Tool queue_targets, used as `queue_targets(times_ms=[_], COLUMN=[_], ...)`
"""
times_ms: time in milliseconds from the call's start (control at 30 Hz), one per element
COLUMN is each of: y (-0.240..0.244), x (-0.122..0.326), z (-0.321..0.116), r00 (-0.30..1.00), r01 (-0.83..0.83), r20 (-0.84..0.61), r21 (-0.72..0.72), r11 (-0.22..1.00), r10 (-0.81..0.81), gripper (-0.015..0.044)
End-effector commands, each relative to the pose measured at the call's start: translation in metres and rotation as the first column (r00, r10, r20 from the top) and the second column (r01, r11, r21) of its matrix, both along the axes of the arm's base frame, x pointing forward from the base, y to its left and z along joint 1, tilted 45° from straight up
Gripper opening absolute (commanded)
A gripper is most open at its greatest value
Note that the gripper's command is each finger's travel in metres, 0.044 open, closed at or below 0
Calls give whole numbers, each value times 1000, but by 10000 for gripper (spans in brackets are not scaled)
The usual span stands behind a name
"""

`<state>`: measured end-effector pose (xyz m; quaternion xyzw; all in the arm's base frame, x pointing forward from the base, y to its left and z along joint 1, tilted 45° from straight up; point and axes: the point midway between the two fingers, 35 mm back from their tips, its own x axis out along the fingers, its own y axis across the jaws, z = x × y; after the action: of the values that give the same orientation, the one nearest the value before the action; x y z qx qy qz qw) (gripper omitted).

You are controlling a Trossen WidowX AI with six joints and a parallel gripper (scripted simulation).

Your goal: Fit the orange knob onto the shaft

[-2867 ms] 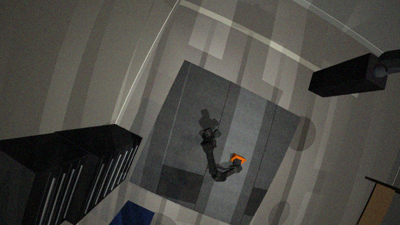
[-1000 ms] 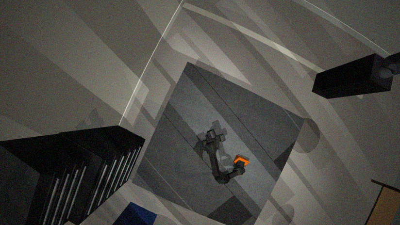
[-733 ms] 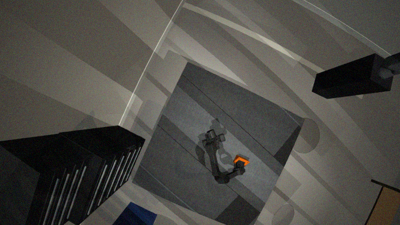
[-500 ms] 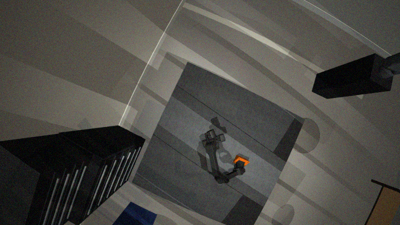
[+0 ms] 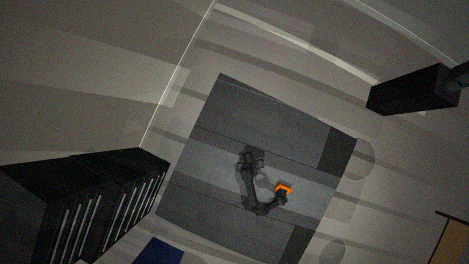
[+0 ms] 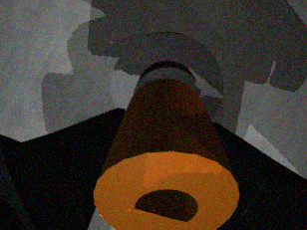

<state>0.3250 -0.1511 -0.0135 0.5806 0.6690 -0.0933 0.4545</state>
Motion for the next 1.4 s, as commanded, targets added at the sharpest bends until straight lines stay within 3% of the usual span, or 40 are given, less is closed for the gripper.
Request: queue_targets(times_ms=[0, 1100, 1367], y=[0, 14, 14], x=[-1, 0, 0], z=[-2, -14, -14], r00=[1000, 1000, 1000], r01=[19, 7, 7], r20=[-15, -15, -15], r21=[0, 0, 0], r11=[1000, 1000, 1000], r10=[-19, -7, -7], gripper=[0, 0, 210])
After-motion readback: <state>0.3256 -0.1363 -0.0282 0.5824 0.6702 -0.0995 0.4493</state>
